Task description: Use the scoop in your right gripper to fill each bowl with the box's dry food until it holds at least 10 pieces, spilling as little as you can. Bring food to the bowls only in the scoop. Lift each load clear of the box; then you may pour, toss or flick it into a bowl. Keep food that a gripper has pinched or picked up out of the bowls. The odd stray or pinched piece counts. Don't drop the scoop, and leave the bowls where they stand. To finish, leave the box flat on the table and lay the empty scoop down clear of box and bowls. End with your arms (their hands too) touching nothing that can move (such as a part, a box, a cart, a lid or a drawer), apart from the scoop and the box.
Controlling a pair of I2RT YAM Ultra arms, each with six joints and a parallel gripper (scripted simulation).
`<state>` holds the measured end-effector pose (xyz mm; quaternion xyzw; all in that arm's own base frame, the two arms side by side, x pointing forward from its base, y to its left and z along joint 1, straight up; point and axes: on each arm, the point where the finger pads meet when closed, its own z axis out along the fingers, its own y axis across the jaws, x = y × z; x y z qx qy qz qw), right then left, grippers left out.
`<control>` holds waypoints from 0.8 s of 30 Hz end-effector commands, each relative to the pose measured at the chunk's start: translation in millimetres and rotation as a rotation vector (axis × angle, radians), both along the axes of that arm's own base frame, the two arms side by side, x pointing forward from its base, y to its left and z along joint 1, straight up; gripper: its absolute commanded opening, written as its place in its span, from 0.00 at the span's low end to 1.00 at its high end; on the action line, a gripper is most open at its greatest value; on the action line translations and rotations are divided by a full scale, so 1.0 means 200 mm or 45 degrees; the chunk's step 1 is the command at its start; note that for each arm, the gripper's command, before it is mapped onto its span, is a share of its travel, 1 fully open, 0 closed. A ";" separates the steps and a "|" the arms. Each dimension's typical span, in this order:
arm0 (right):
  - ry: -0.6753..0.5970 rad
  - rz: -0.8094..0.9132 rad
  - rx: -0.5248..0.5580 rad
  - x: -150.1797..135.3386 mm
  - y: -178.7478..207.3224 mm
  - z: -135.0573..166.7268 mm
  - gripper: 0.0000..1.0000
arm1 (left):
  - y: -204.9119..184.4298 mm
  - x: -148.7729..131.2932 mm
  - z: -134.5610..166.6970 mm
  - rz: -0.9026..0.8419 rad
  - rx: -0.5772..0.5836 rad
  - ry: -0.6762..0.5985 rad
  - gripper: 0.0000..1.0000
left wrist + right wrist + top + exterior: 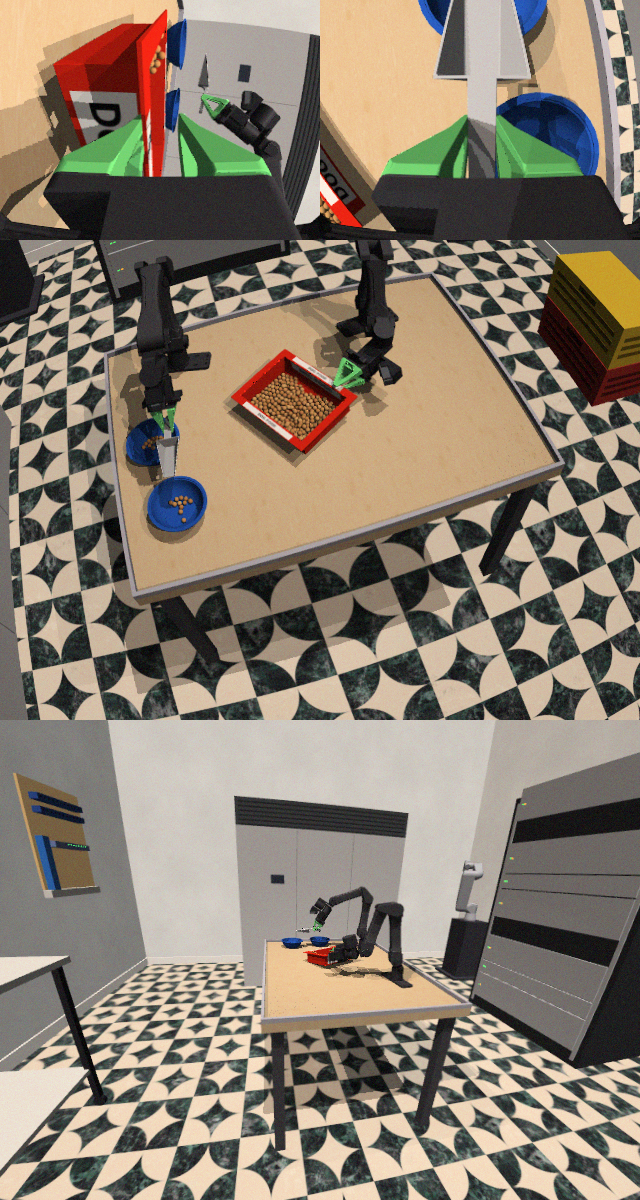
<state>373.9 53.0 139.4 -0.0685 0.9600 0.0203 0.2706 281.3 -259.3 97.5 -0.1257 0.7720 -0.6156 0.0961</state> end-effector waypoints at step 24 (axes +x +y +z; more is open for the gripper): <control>-0.114 -0.002 0.019 0.06 -0.01 0.14 0.00 | -0.01 0.03 0.03 -0.013 -0.032 -0.080 0.26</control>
